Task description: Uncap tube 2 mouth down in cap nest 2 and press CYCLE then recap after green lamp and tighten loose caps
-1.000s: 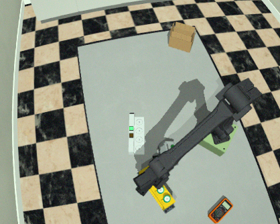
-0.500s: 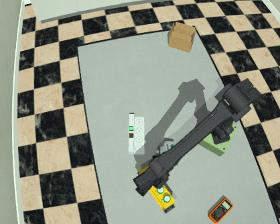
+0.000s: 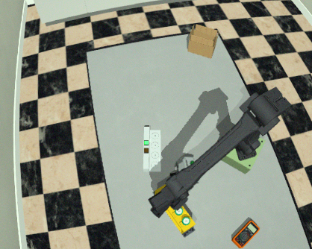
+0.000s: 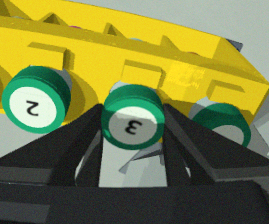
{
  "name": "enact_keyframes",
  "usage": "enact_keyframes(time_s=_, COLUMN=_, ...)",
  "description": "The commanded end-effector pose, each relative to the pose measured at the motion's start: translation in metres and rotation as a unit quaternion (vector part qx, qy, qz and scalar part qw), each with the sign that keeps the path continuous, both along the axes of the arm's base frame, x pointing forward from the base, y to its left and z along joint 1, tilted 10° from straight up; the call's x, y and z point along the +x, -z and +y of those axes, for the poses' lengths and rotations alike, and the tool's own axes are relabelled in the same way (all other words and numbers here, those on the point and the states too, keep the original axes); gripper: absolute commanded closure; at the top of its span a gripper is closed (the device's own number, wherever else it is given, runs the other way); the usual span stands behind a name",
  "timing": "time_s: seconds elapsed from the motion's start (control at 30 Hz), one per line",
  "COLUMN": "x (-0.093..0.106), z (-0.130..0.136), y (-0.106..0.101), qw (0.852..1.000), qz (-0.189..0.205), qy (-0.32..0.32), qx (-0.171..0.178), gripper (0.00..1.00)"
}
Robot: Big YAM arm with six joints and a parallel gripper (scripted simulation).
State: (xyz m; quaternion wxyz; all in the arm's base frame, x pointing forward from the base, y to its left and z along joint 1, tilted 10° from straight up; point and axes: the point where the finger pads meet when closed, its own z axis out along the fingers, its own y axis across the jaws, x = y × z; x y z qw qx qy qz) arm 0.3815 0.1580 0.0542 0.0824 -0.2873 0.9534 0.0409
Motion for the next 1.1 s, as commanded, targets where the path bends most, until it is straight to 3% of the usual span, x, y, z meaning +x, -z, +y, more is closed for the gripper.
enact_keyframes(time_s=0.0, x=-0.0010, z=0.0015, y=0.0065, qw=0.999, qz=0.011, qy=0.038, qx=0.003, gripper=1.00)
enact_keyframes(time_s=0.6, x=-0.0009, z=0.0010, y=0.0065, qw=0.980, qz=0.031, qy=0.195, qx=0.024, gripper=1.00)
enact_keyframes(time_s=1.07, x=-0.0009, z=0.0011, y=0.0065, qw=0.973, qz=0.035, qy=0.228, qx=0.028, gripper=1.00)
